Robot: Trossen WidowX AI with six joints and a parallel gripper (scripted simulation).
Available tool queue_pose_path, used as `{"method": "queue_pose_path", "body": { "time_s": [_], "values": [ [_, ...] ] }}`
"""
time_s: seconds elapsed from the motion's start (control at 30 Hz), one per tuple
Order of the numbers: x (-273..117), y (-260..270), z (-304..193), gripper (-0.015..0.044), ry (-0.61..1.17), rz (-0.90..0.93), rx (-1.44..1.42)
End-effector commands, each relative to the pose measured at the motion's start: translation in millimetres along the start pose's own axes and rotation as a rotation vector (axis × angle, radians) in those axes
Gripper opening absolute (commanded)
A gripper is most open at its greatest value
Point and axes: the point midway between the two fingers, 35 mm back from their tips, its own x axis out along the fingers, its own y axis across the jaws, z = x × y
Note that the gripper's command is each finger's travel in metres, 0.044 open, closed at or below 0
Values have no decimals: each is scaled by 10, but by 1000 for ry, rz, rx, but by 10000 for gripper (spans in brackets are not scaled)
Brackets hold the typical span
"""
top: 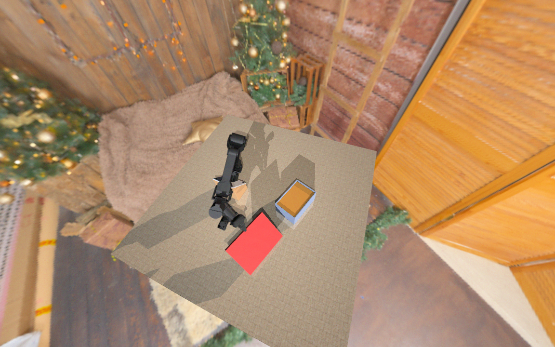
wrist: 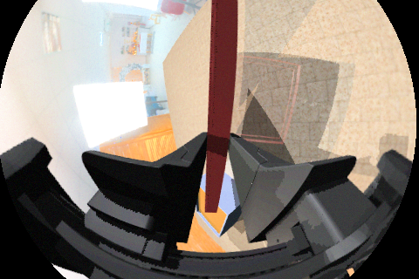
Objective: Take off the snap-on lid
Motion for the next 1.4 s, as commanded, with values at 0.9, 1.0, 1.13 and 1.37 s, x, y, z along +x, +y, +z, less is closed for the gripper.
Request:
{"method": "queue_pose_path", "body": {
  "time_s": [0.9, 1.0, 1.13, 1.37],
  "values": [
    [170, -200, -7, 0, 7, 3, 5],
    [186, -219, -7, 0, 7, 3, 5],
    [207, -243, -8, 0, 7, 3, 5],
    [243, -286, -9, 0, 7, 3, 5]
  ]
}}
